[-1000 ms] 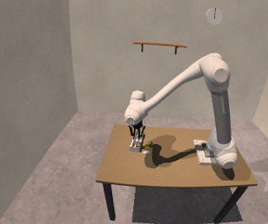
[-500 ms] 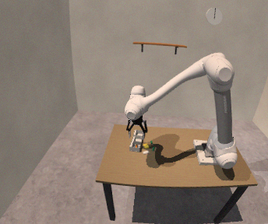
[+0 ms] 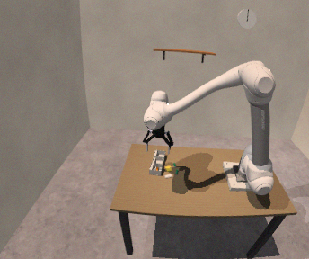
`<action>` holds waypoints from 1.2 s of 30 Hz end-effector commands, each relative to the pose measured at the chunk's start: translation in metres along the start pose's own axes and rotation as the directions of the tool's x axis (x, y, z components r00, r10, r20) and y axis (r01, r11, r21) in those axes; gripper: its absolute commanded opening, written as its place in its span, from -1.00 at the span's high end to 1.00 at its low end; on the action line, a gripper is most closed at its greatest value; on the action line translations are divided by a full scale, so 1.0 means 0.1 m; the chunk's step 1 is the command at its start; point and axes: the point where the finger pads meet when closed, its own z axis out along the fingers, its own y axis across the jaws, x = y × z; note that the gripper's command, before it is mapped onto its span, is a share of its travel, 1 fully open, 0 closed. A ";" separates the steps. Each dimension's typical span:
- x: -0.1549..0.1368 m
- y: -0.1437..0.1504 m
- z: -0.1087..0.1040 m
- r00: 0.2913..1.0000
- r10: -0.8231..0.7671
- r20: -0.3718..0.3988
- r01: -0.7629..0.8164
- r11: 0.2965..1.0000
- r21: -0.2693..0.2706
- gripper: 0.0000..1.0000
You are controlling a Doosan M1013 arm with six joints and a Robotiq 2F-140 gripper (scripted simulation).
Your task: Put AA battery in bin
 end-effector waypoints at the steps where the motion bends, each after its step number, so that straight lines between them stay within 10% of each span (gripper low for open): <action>1: 0.00 0.00 -0.12 1.000 0.000 0.000 0.000 1.000 0.000 -1.00; 36: 0.00 0.00 -0.35 1.000 0.000 0.000 0.000 1.000 0.000 -1.00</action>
